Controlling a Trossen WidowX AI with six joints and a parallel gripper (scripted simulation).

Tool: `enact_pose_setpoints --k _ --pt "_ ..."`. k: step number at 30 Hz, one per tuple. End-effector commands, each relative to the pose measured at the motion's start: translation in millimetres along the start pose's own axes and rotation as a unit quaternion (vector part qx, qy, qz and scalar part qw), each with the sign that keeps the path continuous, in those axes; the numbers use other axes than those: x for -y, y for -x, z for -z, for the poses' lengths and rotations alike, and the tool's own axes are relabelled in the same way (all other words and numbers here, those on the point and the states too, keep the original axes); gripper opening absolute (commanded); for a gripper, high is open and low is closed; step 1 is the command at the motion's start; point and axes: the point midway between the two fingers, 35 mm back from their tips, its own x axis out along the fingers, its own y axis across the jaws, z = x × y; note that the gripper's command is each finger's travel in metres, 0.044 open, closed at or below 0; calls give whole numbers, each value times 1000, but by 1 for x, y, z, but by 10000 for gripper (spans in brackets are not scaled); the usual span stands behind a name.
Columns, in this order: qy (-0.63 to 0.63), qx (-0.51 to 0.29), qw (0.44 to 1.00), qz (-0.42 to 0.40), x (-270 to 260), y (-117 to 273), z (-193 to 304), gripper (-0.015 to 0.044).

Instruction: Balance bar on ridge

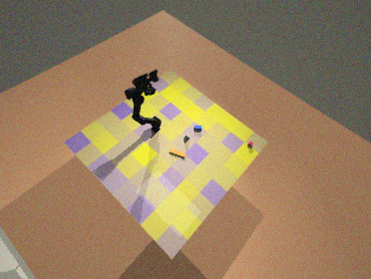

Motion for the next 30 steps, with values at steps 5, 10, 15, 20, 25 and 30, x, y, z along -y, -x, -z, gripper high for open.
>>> enact_pose_setpoints --k 5,10,15,20,25,30 --pt "40 4 999 16 16 -3 3 315" --pt "133 14 990 54 54 -8 4 315" --pt "226 19 969 96 94 -14 0 315" --pt "313 24 939 139 133 -18 -10 315" --pt "391 29 902 182 169 -19 -27 315" --pt "462 34 857 227 201 -19 -49 315"
